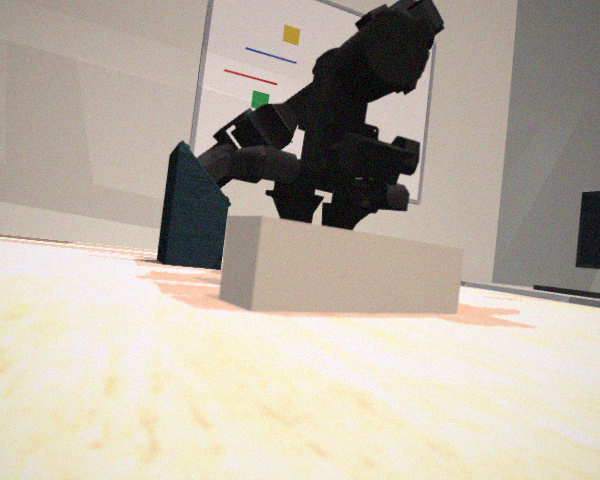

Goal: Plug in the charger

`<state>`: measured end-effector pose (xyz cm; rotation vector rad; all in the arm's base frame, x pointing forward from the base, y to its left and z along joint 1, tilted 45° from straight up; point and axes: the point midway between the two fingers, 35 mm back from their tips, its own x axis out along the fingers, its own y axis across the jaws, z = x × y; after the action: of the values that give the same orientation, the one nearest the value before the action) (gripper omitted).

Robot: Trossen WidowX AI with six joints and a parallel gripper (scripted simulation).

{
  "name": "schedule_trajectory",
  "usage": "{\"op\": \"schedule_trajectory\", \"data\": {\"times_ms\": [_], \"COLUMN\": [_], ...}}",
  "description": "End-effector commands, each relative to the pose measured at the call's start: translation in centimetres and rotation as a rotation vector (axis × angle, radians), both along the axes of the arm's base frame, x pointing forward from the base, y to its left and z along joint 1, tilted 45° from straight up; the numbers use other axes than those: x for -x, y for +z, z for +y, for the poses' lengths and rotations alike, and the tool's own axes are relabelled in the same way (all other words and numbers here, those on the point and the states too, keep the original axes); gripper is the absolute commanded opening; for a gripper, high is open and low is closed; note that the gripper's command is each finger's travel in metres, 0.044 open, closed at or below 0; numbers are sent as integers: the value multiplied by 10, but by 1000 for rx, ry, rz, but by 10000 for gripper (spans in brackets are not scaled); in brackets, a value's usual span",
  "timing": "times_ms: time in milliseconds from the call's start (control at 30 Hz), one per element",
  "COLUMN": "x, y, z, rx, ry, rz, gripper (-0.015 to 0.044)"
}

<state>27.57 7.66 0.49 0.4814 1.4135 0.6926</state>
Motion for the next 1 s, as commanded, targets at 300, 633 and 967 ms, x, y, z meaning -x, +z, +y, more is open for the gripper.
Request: {"op": "schedule_trajectory", "data": {"times_ms": [300, 633, 967], "x": [-19, -27, -27], "y": [0, 0, 0], "z": [3, 4, 4], "rx": [-4, -4, -4], "ry": [-1, 0, 0], "rz": [0, -2, -2], "gripper": [0, 0, 0]}}
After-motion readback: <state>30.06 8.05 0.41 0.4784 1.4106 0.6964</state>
